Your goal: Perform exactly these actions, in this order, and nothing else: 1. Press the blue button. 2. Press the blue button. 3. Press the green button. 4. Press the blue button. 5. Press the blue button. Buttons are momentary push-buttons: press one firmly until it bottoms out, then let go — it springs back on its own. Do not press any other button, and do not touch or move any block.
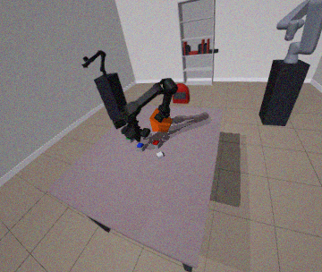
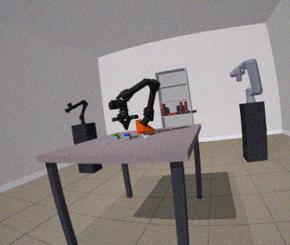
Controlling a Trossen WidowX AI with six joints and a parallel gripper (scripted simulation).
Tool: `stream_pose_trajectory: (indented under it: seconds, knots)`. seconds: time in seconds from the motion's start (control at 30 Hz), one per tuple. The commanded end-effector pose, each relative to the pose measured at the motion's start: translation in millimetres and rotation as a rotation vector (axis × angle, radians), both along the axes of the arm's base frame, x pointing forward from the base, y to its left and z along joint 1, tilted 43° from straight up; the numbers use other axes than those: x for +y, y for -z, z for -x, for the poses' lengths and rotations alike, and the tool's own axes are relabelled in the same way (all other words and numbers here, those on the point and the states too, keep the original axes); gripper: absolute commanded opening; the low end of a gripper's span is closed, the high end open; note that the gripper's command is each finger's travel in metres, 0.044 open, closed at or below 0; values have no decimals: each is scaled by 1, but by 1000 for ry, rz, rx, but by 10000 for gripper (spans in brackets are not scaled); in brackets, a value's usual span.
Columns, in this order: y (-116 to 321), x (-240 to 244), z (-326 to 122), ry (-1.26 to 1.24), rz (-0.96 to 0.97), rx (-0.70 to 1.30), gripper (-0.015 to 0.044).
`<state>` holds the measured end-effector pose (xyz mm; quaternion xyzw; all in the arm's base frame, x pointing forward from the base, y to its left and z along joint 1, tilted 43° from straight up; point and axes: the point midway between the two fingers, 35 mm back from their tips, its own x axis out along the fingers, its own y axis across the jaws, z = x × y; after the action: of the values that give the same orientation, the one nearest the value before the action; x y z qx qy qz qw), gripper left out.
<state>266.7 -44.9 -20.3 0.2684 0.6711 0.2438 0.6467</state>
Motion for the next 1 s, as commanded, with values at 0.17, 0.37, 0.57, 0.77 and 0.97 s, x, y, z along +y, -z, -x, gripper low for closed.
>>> stream_pose_trajectory:
  seconds: [0.17, 0.37, 0.57, 0.77, 0.97]
  knots:
    - [2, 2, -1, 7, -2, 0, 20]
    - [10, 8, -1, 7, -2, 0, 20]
    - [17, 15, -1, 7, -2, 0, 20]
    - [24, 22, 0, 7, -3, -1, 20]
    - [24, 23, 0, 7, -3, -1, 20]
